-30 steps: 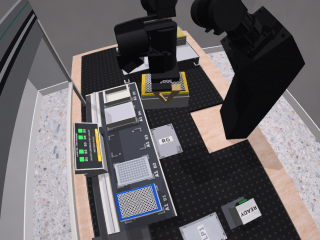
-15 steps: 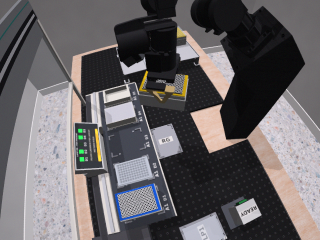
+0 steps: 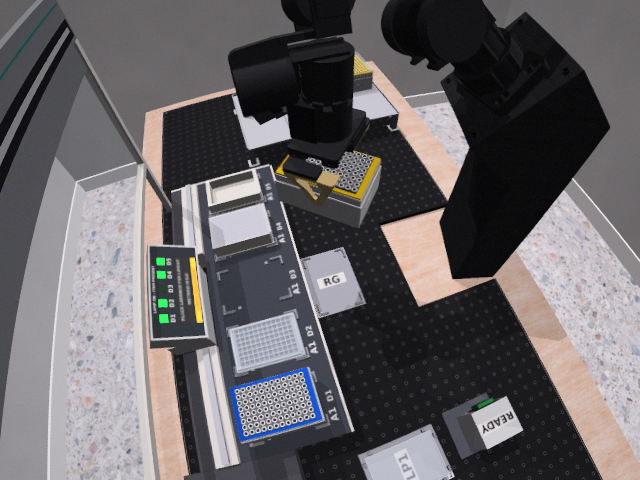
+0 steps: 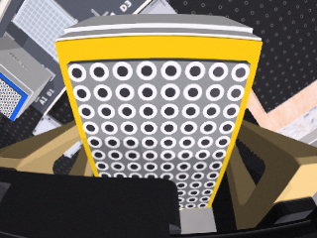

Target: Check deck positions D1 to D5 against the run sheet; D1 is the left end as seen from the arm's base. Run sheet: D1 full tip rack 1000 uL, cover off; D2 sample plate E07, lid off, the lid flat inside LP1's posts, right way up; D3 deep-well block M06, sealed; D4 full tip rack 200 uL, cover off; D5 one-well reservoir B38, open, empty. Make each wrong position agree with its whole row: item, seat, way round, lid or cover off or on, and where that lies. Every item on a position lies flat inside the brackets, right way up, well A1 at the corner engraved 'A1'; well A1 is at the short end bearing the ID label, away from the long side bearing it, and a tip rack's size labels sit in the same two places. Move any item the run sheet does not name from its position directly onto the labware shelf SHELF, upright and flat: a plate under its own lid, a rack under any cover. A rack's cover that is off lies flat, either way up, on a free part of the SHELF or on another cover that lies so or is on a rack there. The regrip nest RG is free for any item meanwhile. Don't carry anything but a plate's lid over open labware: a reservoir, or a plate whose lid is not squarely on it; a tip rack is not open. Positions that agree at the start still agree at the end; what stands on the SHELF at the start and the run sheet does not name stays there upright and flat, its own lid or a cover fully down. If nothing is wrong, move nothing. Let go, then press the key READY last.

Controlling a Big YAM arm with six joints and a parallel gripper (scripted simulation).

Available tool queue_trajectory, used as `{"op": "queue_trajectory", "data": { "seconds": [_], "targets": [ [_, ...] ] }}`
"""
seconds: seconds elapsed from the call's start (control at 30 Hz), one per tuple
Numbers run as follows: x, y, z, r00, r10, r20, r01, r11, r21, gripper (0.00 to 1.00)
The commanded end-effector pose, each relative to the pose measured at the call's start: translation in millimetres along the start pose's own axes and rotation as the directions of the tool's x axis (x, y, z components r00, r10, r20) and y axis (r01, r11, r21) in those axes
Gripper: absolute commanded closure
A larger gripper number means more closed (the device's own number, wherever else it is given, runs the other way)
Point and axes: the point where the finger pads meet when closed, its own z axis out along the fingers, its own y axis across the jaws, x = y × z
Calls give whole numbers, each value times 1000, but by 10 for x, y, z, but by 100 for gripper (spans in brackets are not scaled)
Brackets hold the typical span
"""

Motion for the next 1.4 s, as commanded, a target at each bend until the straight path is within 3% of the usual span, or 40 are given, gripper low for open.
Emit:
{"op": "queue_trajectory", "data": {
  "seconds": [0.0,0.7,1.2,1.37],
  "targets": [
    [-71,65,-45,995,95,15,-94,995,-16,100],
    [-69,61,-43,907,421,9,-421,907,-18,100],
    [-66,58,-42,742,670,3,-670,742,-19,100],
    [-82,56,-34,745,667,6,-667,745,-19,100]
  ]
}}
